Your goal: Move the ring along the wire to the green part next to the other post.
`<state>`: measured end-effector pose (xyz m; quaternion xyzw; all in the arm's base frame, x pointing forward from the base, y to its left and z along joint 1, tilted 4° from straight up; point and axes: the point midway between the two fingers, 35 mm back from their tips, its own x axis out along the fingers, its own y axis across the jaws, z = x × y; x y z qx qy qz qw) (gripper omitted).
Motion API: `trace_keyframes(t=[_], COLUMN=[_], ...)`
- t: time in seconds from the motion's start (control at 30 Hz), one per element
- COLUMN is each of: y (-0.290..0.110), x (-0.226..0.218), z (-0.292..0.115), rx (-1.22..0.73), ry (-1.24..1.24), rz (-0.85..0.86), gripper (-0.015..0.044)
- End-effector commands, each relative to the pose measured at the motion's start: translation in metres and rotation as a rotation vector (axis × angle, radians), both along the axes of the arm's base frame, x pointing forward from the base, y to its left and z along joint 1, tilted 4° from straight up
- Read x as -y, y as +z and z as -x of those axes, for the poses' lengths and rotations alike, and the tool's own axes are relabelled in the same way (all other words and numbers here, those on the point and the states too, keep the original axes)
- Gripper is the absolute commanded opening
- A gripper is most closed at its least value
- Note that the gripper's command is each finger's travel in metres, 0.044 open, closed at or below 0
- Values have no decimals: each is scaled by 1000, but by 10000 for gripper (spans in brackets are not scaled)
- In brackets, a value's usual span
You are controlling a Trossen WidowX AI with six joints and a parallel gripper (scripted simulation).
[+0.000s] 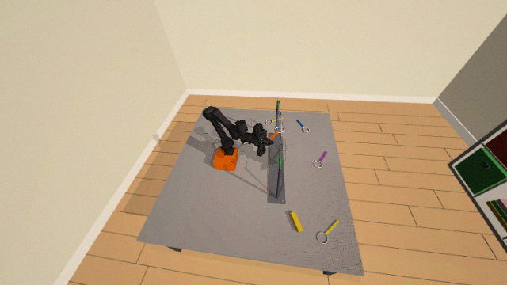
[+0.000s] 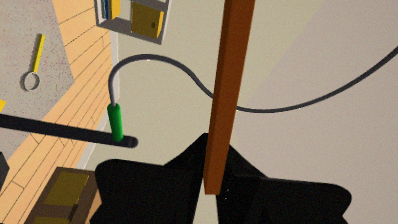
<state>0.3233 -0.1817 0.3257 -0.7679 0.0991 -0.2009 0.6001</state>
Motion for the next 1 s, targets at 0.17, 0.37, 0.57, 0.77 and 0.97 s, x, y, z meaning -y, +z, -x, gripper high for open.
trace_keyframes(t=[0.17, 0.37, 0.57, 0.77, 0.97], y=[-37, -61, -85, -108, -128], x=[5, 3, -3, -12, -25], z=[2, 3, 4, 6, 7], rx=[-16, -25, -34, -43, -52], ry=[-17, -25, -32, -39, -46], rz=[-221, -371, -521, -672, -823], gripper=[-150, -150, -150, -150, -150])
